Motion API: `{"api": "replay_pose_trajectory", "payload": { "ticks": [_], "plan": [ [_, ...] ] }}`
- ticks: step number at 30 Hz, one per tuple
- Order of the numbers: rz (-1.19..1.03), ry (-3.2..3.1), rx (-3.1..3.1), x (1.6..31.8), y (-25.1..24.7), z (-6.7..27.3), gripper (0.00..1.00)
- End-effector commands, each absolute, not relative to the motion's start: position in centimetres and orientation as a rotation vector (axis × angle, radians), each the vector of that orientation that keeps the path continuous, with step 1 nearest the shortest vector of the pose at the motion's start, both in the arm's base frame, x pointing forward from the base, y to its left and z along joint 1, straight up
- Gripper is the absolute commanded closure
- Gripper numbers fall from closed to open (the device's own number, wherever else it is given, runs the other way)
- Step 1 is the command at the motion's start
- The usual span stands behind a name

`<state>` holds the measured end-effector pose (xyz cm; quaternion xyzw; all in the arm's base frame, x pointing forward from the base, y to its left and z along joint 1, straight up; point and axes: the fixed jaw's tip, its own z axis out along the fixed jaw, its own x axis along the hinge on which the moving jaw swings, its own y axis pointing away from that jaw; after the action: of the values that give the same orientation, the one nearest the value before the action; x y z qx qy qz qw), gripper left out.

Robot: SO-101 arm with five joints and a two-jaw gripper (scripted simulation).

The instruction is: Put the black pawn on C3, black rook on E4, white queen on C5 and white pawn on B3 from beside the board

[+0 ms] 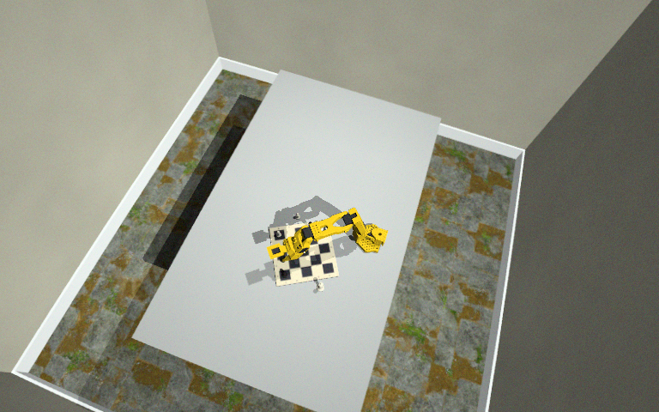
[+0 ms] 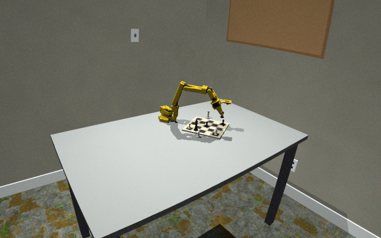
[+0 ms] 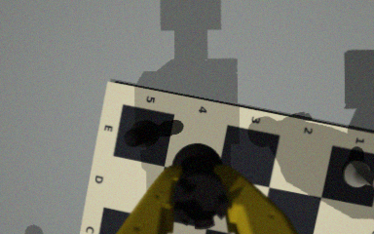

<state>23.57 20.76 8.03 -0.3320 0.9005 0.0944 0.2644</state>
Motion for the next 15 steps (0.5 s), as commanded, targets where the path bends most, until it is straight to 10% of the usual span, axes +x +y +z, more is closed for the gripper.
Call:
{"api": "replay_pose_trajectory", "payload": {
  "ticks": [1, 15],
  "plan": [
    [0.254, 2.444, -0.904, 23.5, 20.9, 6.8, 1.0],
    [0.254, 2.444, -0.904, 23.5, 20.9, 4.3, 1.0]
  ]
}}
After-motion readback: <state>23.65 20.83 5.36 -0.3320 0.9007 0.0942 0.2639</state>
